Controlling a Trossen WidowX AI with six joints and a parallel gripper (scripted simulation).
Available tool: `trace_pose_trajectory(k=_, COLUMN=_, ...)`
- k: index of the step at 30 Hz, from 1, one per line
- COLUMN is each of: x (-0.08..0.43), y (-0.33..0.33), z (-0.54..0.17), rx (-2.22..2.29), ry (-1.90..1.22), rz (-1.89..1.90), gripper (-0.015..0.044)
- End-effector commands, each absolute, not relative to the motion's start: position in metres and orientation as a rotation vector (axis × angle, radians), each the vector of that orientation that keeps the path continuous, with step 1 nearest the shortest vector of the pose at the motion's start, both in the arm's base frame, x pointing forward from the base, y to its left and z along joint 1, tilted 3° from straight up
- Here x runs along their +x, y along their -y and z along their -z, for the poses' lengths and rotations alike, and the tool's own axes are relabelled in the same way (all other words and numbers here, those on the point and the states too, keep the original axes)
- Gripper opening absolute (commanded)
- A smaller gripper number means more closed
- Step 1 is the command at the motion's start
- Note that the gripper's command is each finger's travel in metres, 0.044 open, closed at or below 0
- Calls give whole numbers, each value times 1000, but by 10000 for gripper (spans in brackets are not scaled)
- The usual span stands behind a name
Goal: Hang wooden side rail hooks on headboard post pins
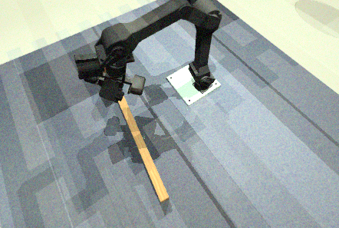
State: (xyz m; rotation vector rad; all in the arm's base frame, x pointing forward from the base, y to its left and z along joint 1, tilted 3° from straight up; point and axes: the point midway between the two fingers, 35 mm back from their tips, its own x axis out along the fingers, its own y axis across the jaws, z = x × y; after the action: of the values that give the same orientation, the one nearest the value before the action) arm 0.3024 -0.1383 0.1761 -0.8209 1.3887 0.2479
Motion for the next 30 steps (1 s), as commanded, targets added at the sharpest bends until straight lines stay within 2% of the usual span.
trace_pose_trajectory(k=1, x=306, y=132, z=-179, rx=-970, ry=-1360, rz=-644, gripper=440)
trace_pose_trajectory(k=7, x=308, y=126, z=-185, rx=-1074, ry=-1256, rz=-958, gripper=440)
trace_pose_trajectory(k=16, x=308, y=126, z=-184, rx=-1074, ry=-1256, rz=-958, gripper=440)
trace_pose_trajectory(k=30, x=312, y=127, z=-136, rx=-1074, ry=-1256, rz=-958, gripper=440)
